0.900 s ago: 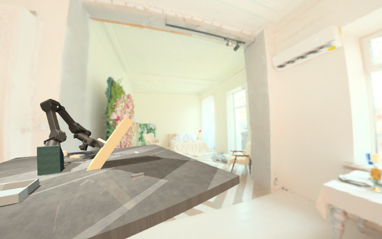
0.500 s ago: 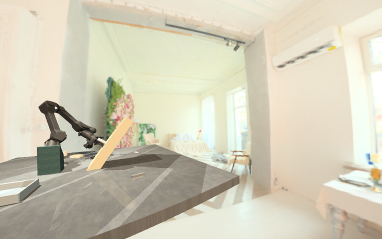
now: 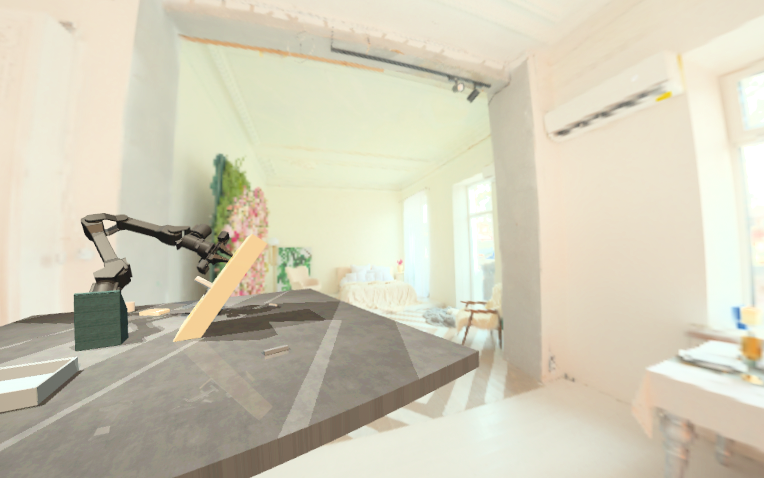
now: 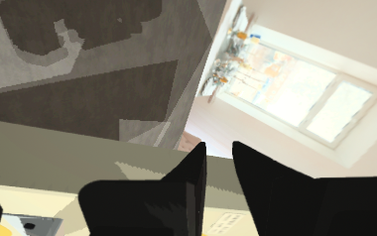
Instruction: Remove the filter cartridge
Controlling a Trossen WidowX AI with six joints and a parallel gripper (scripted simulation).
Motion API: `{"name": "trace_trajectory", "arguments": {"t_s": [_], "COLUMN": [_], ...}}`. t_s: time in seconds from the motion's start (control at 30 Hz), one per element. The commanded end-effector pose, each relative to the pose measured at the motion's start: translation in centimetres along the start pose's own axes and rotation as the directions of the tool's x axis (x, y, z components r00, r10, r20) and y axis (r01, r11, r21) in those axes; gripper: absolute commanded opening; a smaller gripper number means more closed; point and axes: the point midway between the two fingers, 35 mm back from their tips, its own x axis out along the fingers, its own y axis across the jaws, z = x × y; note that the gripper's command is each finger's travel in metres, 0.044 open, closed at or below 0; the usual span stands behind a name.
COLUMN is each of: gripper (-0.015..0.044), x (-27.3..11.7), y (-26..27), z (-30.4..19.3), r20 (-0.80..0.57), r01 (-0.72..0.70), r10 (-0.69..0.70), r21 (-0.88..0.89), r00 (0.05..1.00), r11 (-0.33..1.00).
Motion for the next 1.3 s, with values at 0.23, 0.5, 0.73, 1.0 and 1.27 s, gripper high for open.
{"name": "trace_trajectory", "arguments": {"t_s": [0.23, 0.5, 0.73, 1.0, 1.27], "gripper": [0.0088, 0.0088, 0.0088, 0.0088, 0.0088], "x": [-0.6, -0.7, -2.6, -2.6, -2.3], "y": [-4.1, 1.3, 4.0, 4.0, 4.0], "z": [-10.7, -15.1, -17.3, -17.3, -17.3], "r20": [-0.065, 0.129, 0.314, 0.314, 0.314], "r01": [0.066, -0.174, -0.317, -0.317, -0.317], "r10": [-0.037, 0.118, 0.066, 0.066, 0.068], "r21": [0.546, 0.761, 0.877, 0.877, 0.877], "r00": [0.997, 0.985, 0.947, 0.947, 0.947], "r11": [0.835, 0.625, 0.36, 0.36, 0.361]}}
